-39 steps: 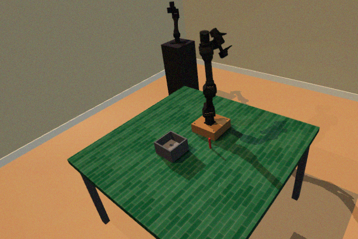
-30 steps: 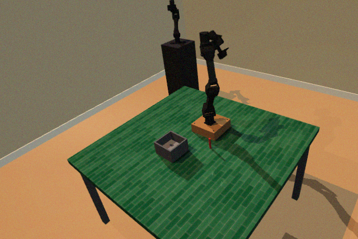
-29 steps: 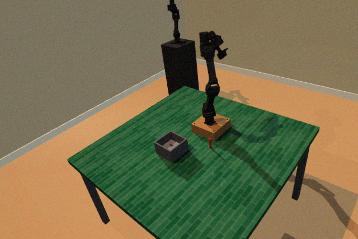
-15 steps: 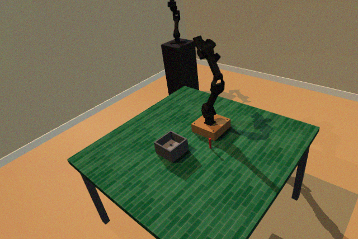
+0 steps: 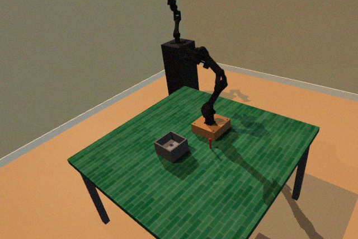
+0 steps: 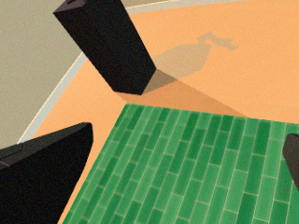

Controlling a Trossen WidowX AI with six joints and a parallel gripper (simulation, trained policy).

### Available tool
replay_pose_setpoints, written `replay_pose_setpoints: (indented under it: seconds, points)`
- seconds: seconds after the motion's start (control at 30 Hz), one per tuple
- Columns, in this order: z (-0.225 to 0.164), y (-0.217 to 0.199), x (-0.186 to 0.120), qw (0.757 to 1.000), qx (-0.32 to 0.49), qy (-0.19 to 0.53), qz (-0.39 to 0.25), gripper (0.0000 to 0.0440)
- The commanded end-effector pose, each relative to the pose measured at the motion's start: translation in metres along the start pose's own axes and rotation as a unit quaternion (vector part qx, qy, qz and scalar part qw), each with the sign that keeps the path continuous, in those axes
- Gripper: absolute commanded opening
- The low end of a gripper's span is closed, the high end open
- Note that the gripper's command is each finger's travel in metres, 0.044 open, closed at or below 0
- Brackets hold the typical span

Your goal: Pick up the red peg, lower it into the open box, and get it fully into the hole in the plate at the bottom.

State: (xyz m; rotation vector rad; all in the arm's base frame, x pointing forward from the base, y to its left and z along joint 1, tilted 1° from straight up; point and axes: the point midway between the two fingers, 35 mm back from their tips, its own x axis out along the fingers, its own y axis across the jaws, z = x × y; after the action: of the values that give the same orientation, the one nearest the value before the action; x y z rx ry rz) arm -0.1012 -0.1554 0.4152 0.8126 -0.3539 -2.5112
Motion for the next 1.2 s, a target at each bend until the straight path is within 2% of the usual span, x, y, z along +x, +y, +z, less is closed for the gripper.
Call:
replay_pose_setpoints:
  seconds: [0.0, 0.27, 0.5, 0.87, 1.17]
  points:
    - [-0.023, 0.01, 0.004, 0.999, -0.037, 0.032, 0.011, 0.044]
    - [-0.083, 0.029, -0.001, 0.982, -0.137, 0.11, 0.063, 0.044]
    - [-0.137, 0.039, -0.018, 0.954, -0.219, 0.169, 0.117, 0.044]
    - [-0.215, 0.03, -0.057, 0.887, -0.34, 0.246, 0.191, 0.044]
    - [-0.268, 0.003, -0.093, 0.821, -0.426, 0.295, 0.239, 0.044]
